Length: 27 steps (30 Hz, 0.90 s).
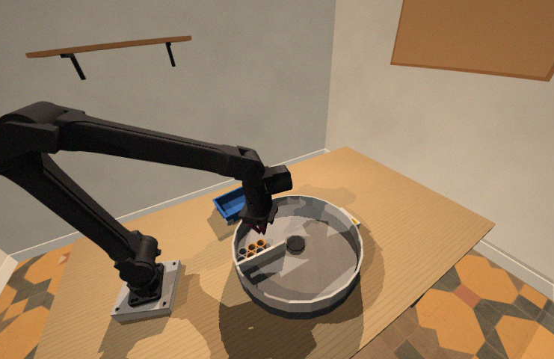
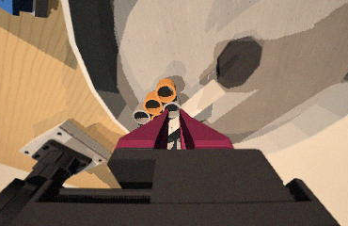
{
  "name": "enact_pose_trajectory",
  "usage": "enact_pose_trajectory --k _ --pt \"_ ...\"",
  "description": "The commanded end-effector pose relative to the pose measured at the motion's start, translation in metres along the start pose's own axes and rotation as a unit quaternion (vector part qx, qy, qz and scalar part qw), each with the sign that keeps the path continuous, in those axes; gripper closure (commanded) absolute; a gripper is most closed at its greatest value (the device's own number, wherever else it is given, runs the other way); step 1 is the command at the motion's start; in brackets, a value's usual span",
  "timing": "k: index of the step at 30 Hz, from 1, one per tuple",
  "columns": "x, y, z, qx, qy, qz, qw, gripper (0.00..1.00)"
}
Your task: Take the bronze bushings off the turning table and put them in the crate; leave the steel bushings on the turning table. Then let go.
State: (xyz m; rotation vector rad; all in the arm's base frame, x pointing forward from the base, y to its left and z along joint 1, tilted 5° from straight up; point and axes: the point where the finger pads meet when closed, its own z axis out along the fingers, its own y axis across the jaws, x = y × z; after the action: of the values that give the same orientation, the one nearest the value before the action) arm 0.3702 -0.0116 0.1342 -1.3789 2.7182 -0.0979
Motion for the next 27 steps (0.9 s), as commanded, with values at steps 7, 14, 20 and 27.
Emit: enact_pose_trajectory --k 7,14,20,27 --pt "0.003 0.001 0.034 -0.003 0.002 0.004 1.0 0.87" --pt "0.003 0.001 0.035 -0.003 0.002 0.004 1.0 0.87" --pt "0.004 0.003 0.028 0.001 -0.001 0.004 1.0 0.87" --pt "0.004 0.003 0.028 0.001 -0.001 0.004 1.0 0.87"
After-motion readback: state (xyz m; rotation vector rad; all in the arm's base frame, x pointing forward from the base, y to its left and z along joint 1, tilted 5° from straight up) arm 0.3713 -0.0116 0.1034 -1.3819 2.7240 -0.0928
